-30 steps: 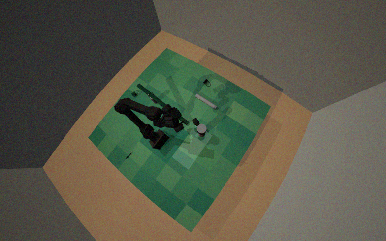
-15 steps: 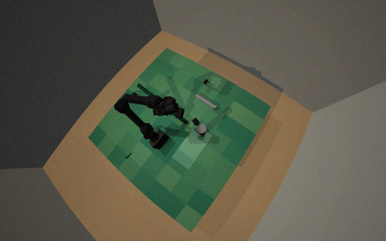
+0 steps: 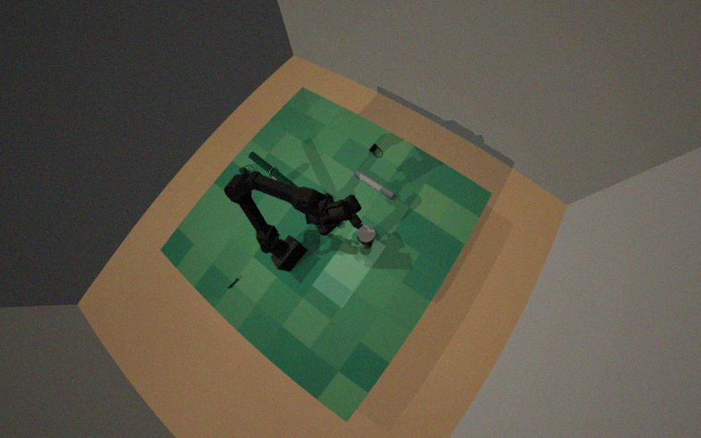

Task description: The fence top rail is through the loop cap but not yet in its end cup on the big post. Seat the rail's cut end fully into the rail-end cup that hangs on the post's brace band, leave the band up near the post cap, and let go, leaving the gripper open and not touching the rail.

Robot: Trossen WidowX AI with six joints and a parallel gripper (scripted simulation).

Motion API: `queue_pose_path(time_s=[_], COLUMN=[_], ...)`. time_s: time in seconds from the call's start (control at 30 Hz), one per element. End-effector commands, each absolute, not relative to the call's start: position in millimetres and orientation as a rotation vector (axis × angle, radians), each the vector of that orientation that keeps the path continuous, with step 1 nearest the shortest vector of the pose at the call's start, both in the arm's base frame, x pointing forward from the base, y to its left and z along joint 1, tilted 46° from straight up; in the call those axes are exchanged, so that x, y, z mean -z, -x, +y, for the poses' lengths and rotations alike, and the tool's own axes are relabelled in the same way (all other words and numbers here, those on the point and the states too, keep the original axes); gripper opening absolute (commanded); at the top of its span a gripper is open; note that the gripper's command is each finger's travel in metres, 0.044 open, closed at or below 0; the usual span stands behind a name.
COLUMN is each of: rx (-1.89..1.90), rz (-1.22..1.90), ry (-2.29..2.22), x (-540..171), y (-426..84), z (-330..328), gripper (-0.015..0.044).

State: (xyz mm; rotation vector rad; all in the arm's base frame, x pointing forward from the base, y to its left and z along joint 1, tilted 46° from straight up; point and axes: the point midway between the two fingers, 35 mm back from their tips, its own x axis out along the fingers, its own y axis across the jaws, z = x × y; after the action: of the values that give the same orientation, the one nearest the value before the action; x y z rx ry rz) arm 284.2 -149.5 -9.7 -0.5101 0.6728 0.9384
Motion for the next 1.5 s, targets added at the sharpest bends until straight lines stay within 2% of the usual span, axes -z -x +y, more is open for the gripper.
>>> queue_pose_path(time_s=[0.0, 1.47], rx=[-0.953, -0.952], rz=[0.655, 0.654], ry=[0.570, 0.571], x=[14.6, 71.5], y=[-286.8, -306.3], z=[-154.5, -106.9], gripper=[0.0440, 0.0440])
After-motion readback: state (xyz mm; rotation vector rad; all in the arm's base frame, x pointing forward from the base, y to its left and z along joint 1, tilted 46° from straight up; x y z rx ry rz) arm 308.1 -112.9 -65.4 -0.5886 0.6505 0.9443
